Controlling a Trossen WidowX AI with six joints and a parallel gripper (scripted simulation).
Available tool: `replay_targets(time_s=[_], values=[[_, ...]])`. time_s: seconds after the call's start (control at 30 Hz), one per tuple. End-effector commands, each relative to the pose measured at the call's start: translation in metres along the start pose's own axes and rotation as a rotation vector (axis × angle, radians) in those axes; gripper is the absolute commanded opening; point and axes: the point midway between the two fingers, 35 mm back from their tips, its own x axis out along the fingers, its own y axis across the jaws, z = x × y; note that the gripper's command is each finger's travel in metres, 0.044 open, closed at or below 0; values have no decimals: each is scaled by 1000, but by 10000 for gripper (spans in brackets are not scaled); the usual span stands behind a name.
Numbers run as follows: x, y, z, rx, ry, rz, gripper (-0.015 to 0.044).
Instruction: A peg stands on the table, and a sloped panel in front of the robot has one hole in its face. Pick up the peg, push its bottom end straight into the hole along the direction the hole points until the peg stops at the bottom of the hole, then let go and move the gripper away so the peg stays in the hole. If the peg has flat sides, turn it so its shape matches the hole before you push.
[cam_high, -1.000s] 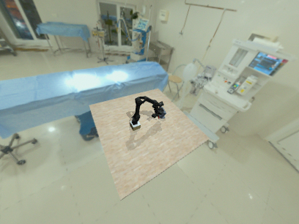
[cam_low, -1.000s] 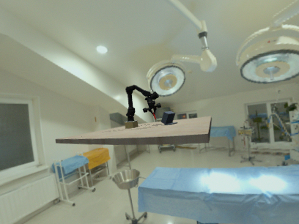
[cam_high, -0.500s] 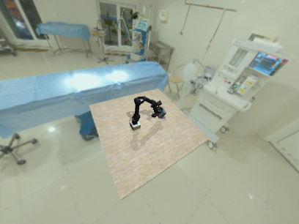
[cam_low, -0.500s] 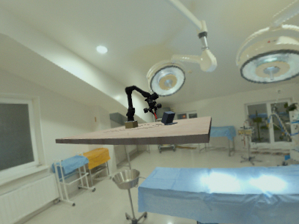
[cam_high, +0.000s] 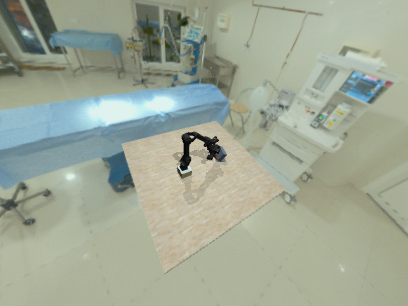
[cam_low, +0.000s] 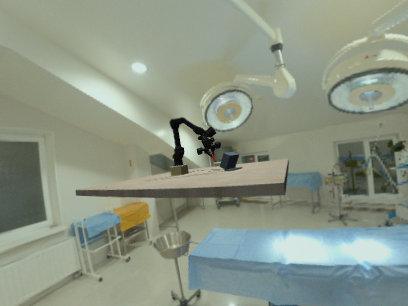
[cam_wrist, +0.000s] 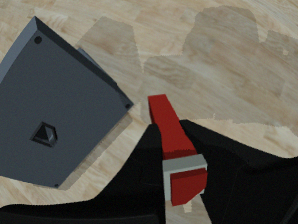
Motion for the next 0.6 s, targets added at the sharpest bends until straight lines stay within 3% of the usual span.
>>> replay_targets(time_s=[0.0, 0.57], values=[[-1, 0, -5, -42, -22, 11, 0], [-8, 9, -17, -165, -99, 77, 0]])
